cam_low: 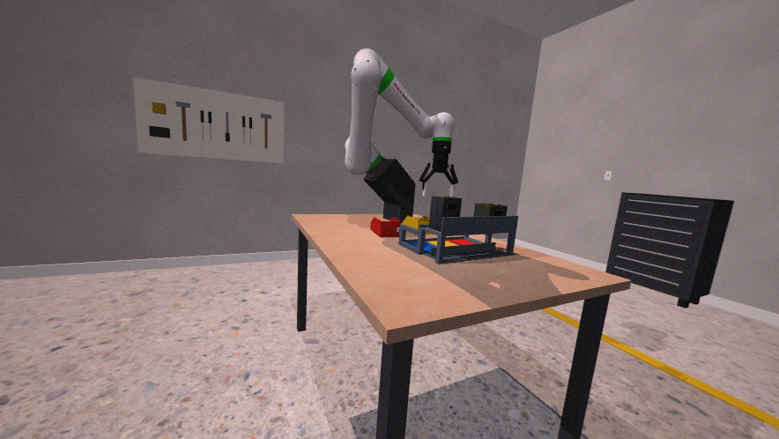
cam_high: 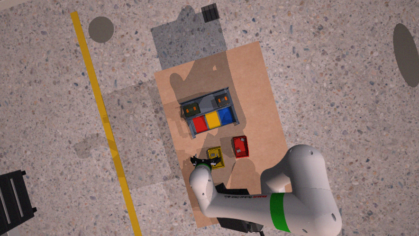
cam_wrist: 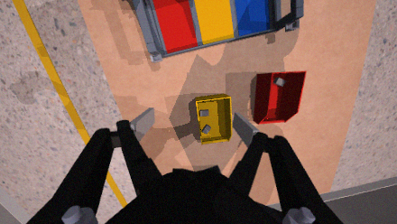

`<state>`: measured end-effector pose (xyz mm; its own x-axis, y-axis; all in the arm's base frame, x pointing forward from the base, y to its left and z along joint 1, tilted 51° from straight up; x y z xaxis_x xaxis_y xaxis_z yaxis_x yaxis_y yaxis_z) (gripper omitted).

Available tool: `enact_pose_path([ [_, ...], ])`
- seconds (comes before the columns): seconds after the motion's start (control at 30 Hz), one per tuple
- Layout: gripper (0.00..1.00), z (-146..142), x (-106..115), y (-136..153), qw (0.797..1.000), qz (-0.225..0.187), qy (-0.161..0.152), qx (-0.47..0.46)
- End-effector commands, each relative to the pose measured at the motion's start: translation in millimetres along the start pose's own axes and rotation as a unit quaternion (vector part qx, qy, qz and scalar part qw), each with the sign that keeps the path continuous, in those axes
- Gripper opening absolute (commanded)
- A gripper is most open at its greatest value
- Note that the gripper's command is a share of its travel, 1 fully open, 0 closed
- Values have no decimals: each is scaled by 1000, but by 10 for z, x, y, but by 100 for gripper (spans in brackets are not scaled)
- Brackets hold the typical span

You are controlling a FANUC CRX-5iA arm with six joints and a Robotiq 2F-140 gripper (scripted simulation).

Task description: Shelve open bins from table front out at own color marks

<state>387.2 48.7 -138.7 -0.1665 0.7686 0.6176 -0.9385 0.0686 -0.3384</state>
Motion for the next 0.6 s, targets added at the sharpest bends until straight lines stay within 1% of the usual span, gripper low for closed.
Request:
enact_pose_path([
  [0.0,100,29,-19,312,999,-9,-2,38],
  [0.1,100,100,-71,561,997,-16,-1,72],
  [0.2,100,149,-101,691,996,-19,-1,90],
  [0.57,100,165,-112,732,995,-21,-1,96],
])
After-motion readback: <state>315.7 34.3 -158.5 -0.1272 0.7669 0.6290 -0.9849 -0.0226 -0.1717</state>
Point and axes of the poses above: the point where the finger pads meet when closed, its own x axis back along the fingers, its own z axis across the jaws, y = z × x, the point moved 1 cm from there along x, back along the fingers, and after that the axes turned 2 degrees about x, right-handed, at the moved point
